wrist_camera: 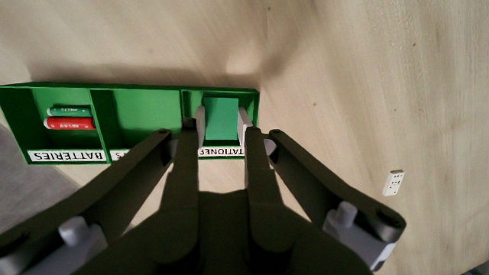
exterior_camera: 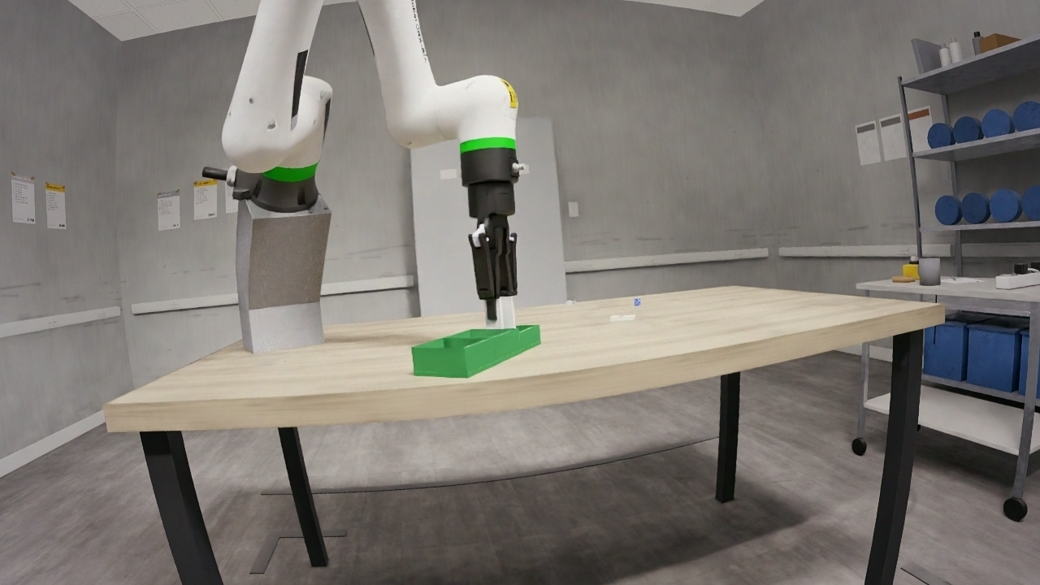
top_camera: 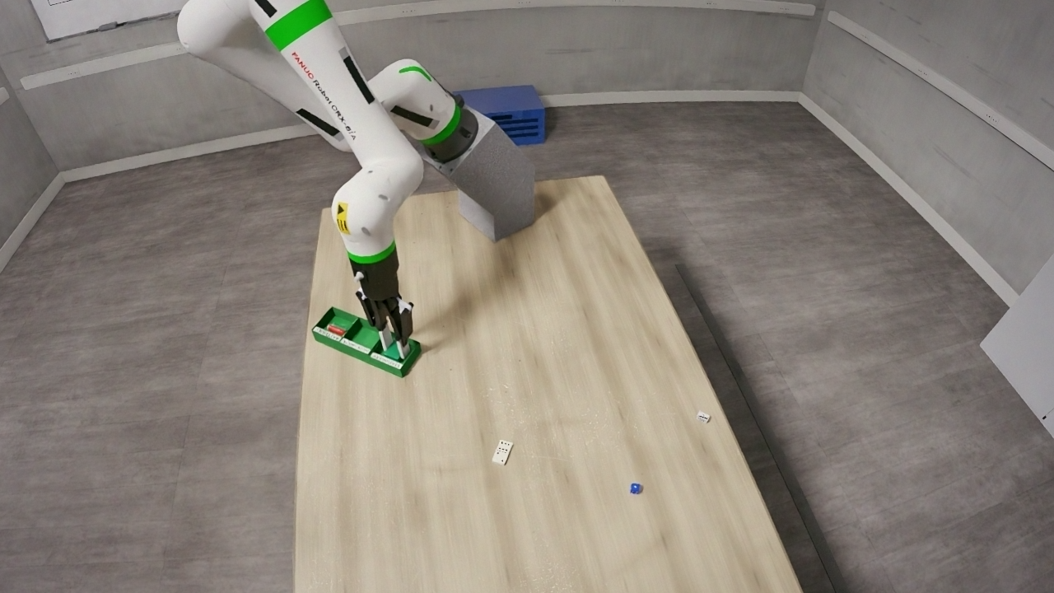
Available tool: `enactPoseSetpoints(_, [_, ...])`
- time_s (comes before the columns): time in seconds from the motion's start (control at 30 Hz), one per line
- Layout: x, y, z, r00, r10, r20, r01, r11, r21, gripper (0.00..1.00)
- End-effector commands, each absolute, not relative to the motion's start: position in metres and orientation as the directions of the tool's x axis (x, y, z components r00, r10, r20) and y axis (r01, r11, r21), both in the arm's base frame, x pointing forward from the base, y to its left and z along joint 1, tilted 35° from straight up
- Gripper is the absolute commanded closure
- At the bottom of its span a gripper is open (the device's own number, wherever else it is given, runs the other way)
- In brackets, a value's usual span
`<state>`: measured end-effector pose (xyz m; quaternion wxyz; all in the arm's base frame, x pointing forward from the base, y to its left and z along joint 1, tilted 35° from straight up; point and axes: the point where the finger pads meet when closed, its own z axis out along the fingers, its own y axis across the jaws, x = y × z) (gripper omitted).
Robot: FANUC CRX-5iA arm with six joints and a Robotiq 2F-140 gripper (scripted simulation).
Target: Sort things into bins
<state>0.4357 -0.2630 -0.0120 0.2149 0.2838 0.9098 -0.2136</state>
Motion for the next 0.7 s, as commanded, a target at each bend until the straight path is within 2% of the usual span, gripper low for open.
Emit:
enactPoseSetpoints(0.0, [0.4360, -0.2635, -0.0124, -0.746, 0.424, -0.514, 0.608, 0.747, -0.267, 0.71])
enactPoseSetpoints(0.23, [0.4360, -0.2634, -0.0125, -0.746, 0.424, -0.514, 0.608, 0.747, -0.267, 0.71])
enactPoseSetpoints(0.27, [0.4360, -0.2634, -0.0125, -0.746, 0.424, -0.514, 0.608, 0.747, -0.267, 0.65])
enactPoseSetpoints(0.67, [0.4360, -0.2634, -0.0125, -0.746, 0.424, -0.514, 0.608, 0.747, -0.267, 0.65])
